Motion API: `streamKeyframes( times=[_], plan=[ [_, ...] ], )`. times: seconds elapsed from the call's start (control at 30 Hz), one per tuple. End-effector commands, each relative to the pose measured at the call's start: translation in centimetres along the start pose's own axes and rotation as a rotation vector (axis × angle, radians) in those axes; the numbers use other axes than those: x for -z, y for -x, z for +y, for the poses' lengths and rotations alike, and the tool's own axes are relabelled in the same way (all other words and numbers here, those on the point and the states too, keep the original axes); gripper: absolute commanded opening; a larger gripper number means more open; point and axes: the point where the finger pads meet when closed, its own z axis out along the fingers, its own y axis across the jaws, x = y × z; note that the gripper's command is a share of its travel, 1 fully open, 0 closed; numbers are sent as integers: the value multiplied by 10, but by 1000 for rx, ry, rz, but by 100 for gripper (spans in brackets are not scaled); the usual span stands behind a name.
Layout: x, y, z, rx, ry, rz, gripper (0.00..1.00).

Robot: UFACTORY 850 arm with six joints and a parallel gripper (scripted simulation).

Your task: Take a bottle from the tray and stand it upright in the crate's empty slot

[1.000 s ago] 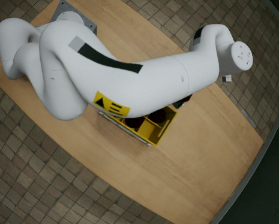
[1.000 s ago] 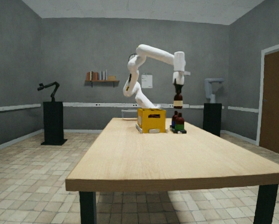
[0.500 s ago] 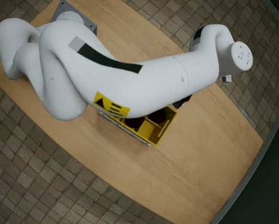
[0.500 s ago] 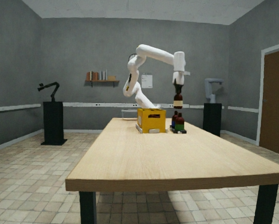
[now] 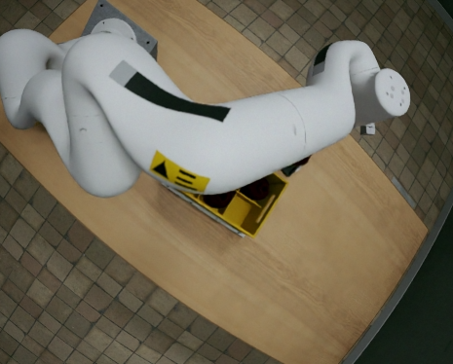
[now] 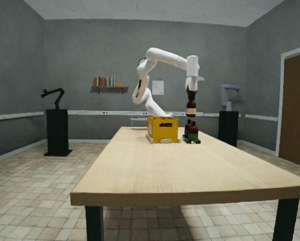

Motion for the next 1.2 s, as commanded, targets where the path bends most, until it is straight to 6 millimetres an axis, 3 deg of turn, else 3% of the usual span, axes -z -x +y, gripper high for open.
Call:
streamKeyframes(
  times=[0.0,1.17],
  plan=[
    [1,0,2,-1,0,2,0],
    [1,13,27,-1,0,2,0]
  ],
)
